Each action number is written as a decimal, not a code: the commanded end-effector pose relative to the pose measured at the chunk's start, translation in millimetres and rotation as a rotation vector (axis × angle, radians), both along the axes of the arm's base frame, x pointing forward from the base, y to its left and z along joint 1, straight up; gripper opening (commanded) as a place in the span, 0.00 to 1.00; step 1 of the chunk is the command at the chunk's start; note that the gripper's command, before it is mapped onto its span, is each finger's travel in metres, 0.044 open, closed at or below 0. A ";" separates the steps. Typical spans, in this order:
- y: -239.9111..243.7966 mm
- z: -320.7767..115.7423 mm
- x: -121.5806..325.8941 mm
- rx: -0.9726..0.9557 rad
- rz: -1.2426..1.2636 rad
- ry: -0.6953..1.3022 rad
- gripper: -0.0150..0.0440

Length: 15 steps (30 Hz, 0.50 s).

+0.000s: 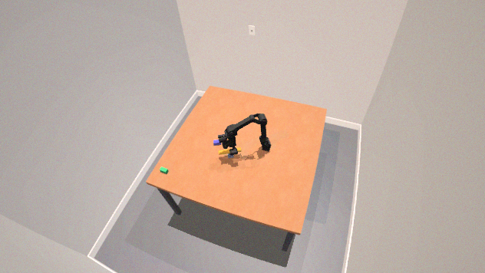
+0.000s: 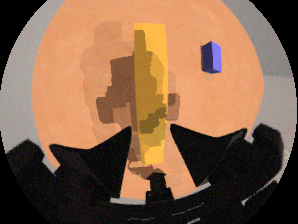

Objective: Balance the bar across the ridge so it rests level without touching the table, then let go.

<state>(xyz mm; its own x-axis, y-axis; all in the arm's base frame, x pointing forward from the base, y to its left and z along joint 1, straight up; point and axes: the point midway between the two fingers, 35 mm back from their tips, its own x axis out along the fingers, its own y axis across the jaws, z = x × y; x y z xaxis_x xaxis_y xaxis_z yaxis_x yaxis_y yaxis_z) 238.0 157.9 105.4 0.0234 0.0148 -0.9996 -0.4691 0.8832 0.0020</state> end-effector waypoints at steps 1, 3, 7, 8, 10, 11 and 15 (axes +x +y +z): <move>-0.1 0.0 0.0 -0.001 0.000 0.000 0.83; -0.1 0.0 0.0 -0.001 0.000 0.000 0.92; -0.1 0.0 0.0 -0.001 0.000 0.000 1.00; 0.1 2.1 0.3 -0.001 0.000 0.000 1.00; 1.3 18.7 2.2 0.000 0.000 0.000 1.00; 1.8 31.3 2.9 0.000 0.000 -0.001 1.00; 0.4 81.5 0.7 0.000 0.000 0.000 1.00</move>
<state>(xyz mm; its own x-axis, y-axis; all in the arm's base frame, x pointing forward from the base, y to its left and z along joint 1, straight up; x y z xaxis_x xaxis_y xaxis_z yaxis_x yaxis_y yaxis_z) 239.5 158.8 154.6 0.0087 0.0041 -1.0000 -0.4692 0.8831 -0.0005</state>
